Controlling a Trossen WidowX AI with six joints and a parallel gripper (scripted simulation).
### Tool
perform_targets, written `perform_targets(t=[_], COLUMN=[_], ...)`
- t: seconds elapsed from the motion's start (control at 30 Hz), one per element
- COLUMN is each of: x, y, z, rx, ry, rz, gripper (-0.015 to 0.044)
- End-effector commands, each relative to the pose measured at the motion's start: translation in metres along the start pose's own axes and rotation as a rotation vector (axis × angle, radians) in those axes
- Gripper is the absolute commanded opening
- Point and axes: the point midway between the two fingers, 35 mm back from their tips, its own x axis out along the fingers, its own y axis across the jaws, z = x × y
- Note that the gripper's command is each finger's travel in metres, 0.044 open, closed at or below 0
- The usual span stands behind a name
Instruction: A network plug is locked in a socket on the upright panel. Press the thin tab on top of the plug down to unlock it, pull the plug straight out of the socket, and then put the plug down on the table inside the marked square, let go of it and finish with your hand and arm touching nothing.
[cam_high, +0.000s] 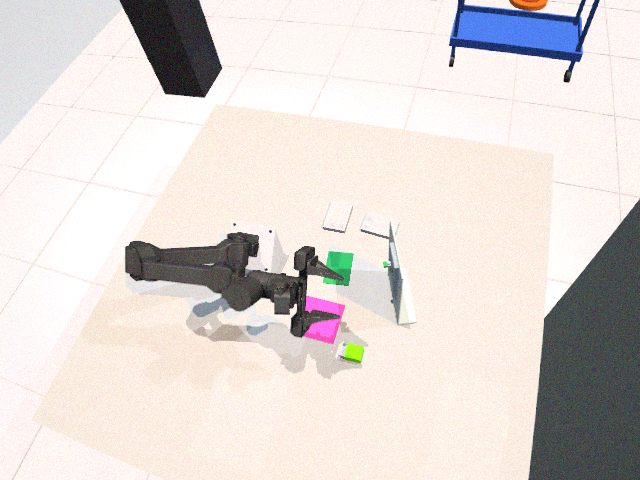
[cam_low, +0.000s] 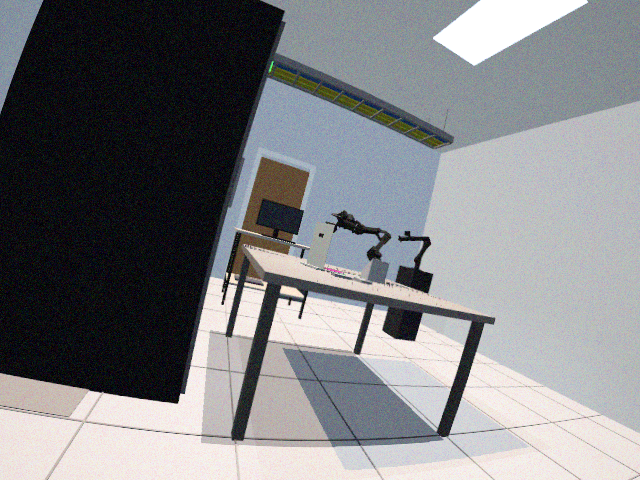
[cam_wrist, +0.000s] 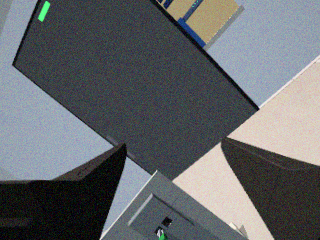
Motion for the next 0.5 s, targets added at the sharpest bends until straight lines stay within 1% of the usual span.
perform_targets(t=[0.0,0.27,0.3,0.47], x=[0.0,-0.002,-0.003,-0.013], y=[0.0,-0.008,-0.009,-0.013], z=[-0.001,-0.063,-0.071,-0.11], rx=[0.003,0.176,0.204,0.365], ry=[0.004,0.202,0.229,0.361], rz=[0.002,0.086,0.095,0.134], gripper=[0.0374,0.0164,0.0156,0.0156])
